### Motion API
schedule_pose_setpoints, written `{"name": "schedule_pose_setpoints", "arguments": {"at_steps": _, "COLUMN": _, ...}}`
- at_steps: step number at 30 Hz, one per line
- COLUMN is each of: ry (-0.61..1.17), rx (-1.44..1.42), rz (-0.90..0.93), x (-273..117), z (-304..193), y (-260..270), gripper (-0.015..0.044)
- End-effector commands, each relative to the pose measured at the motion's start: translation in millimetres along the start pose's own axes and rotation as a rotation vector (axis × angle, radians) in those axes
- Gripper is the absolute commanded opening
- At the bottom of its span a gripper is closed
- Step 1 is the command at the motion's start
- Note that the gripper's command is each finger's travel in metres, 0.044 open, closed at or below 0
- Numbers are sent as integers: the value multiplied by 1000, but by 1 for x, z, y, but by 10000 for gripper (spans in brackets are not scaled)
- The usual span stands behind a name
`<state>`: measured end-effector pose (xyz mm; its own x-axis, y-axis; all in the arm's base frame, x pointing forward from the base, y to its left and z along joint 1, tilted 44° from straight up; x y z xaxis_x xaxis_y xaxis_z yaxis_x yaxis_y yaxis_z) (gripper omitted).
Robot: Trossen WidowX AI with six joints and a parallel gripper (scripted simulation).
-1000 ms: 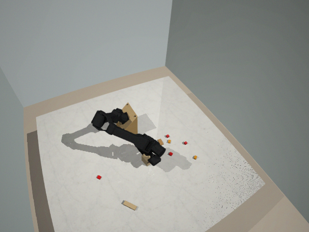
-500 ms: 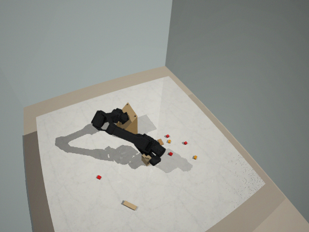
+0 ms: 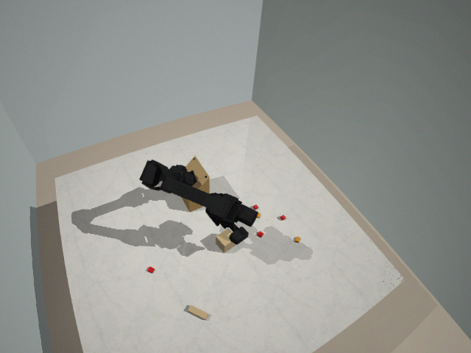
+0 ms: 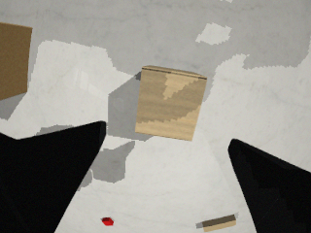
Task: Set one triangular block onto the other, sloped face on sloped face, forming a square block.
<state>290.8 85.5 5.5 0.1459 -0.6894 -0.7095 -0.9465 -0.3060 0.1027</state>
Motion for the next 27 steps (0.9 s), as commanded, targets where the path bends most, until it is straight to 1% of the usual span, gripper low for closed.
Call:
{"name": "schedule_pose_setpoints", "arguments": {"at_steps": 1, "ry": -4, "rx": 11, "rz": -15, "x": -45, "z": -2, "y": 2, "gripper": 440}}
{"name": "schedule_pose_setpoints", "arguments": {"at_steps": 6, "ry": -4, "rx": 11, "rz": -15, "x": -45, "z": -2, "y": 2, "gripper": 440}}
{"name": "schedule_pose_setpoints", "arguments": {"at_steps": 7, "ry": -2, "rx": 5, "rz": -23, "x": -39, "z": -1, "y": 1, "gripper": 440}}
{"name": "schedule_pose_setpoints", "arguments": {"at_steps": 27, "ry": -2, "rx": 5, "rz": -23, "x": -39, "z": -1, "y": 1, "gripper": 440}}
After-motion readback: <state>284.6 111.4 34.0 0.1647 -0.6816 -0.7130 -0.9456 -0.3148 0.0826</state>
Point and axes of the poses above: the point midway between the two fingers, 35 mm back from their tips, its own x axis out along the fingers, its own y axis across the jaws, z = x × y, the point moved 1 cm from there along -x, back along the fingers, and after that the axes turned 1 degree about x, right-handed, at the moved point
